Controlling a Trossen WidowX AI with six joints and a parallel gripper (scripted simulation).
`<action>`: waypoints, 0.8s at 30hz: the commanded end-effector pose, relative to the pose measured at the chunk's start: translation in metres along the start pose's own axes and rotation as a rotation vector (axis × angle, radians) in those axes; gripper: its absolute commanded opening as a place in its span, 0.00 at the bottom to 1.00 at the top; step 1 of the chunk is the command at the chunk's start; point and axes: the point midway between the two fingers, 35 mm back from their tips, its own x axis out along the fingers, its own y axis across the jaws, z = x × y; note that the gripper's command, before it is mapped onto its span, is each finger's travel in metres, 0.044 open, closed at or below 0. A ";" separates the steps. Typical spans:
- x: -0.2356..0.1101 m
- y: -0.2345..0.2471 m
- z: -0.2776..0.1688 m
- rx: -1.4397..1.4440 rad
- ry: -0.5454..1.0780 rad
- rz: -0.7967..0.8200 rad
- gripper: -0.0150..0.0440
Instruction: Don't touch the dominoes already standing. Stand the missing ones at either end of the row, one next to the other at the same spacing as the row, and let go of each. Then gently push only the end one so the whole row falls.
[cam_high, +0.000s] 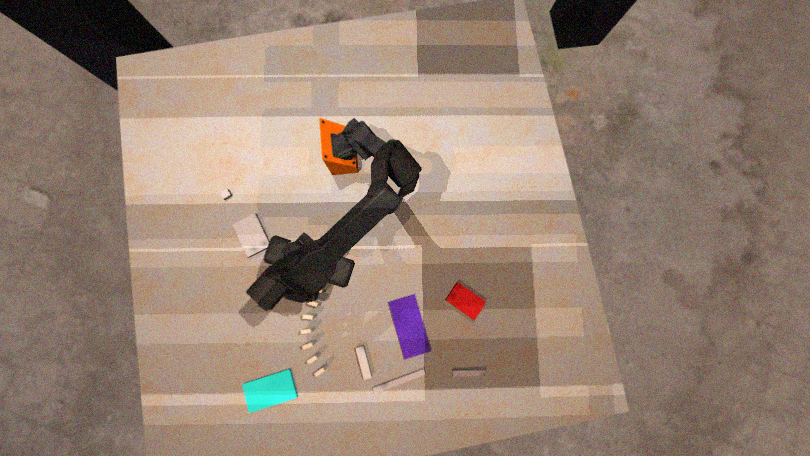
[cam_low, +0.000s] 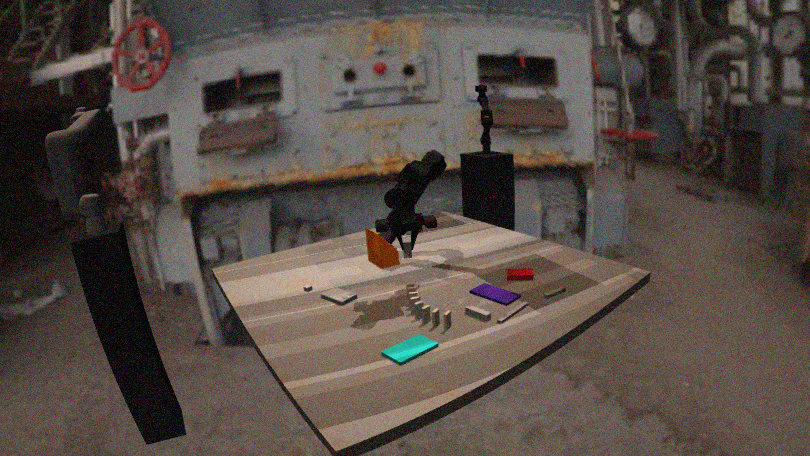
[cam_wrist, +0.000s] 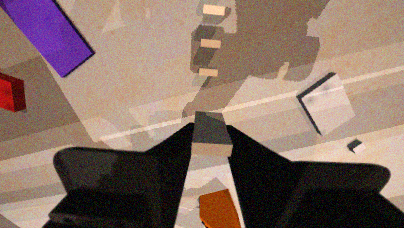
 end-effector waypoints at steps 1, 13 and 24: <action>0.021 0.000 0.002 0.011 0.009 0.005 0.44; 0.084 0.001 0.002 0.011 0.009 0.006 0.44; 0.121 0.002 -0.005 0.009 0.012 0.012 0.44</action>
